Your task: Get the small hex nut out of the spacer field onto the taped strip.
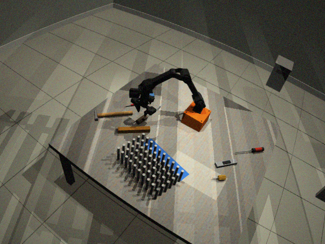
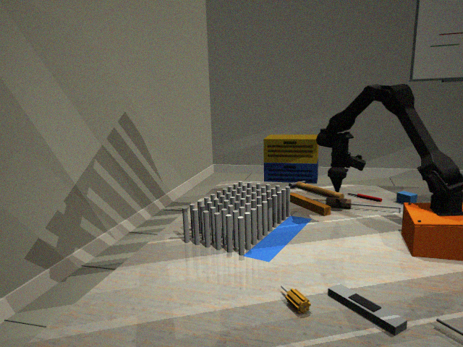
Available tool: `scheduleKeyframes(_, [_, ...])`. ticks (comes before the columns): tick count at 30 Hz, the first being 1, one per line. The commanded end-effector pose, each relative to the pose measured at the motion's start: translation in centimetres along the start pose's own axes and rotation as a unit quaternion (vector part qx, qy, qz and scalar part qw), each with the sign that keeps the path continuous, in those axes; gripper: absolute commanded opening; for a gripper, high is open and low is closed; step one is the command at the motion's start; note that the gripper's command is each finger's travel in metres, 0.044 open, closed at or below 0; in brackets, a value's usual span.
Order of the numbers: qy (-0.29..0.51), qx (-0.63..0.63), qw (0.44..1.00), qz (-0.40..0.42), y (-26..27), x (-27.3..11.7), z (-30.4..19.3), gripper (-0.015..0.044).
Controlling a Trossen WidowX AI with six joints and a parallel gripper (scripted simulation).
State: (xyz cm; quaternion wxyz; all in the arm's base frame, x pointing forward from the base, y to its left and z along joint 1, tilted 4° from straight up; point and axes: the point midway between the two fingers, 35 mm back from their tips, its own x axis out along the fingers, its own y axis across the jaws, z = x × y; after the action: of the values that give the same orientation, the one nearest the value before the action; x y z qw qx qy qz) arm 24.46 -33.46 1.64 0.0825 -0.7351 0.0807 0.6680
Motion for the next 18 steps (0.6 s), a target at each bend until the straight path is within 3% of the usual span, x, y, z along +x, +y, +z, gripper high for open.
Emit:
scheduleKeyframes(1, [-0.005,0.001,1.000,-0.008,-0.2,1.3,0.2,0.0280])
scheduleKeyframes(18, [-0.005,0.000,1.000,-0.009,-0.2,4.0,0.2,0.0280])
